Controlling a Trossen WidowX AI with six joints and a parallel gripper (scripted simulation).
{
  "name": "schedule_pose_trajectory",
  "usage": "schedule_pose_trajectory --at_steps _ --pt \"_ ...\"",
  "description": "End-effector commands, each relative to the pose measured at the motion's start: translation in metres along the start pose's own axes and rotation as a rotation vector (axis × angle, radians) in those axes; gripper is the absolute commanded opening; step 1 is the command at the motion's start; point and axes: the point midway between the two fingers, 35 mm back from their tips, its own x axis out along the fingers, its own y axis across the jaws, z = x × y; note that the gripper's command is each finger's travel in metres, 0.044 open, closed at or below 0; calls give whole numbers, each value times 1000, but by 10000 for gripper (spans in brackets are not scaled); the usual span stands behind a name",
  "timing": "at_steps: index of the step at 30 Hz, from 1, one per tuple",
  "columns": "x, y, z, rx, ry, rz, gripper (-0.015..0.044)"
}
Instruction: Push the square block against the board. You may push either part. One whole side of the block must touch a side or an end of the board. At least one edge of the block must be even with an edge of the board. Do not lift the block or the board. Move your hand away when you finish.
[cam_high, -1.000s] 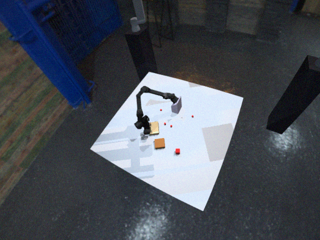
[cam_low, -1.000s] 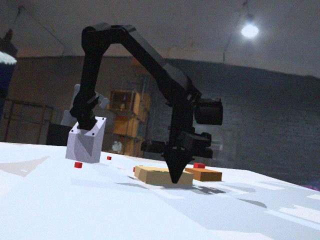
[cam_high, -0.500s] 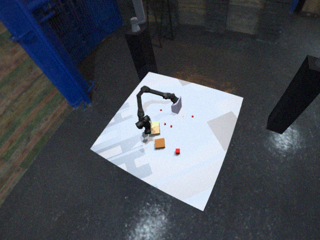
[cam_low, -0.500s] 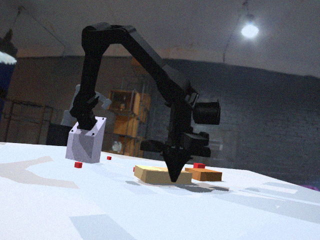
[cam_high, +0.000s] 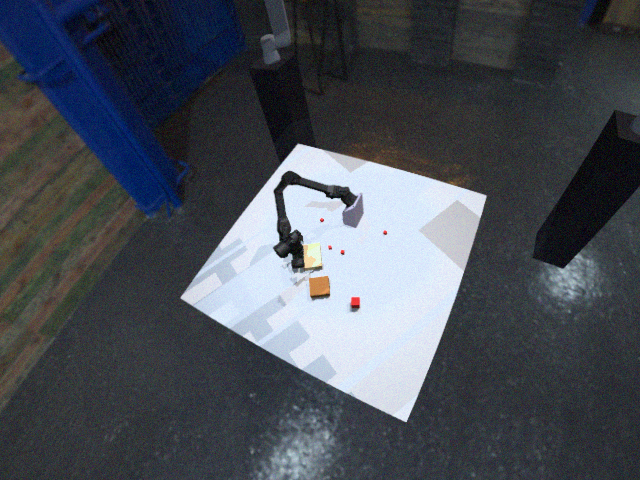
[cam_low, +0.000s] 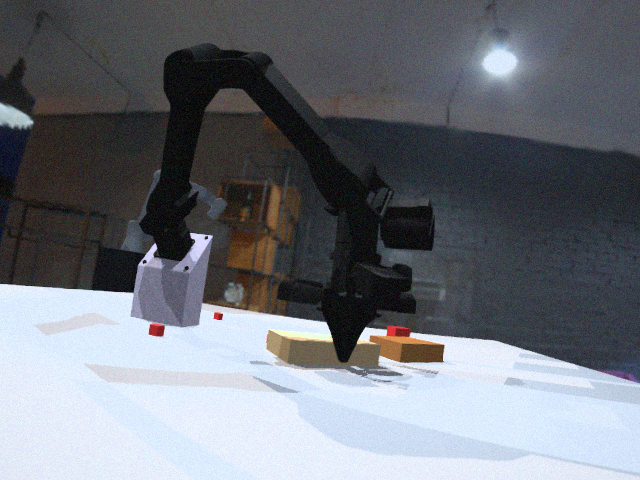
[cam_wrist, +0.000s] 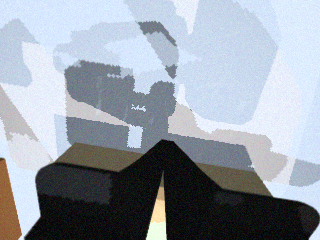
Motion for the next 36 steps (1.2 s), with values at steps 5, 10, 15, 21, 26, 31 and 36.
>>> schedule_pose_trajectory --at_steps 5,10,15,21,26,31,36 --pt "2 -3 -12 -2 9 -7 0" --pt "2 -3 -16 -2 9 -7 0" --pt "2 -3 -20 -2 9 -7 0" --pt "2 -3 -26 -3 9 -7 0" --pt "2 -4 -30 -3 9 -7 0" --pt "2 -4 -34 -3 9 -7 0" --pt "2 -4 -36 -3 9 -7 0"
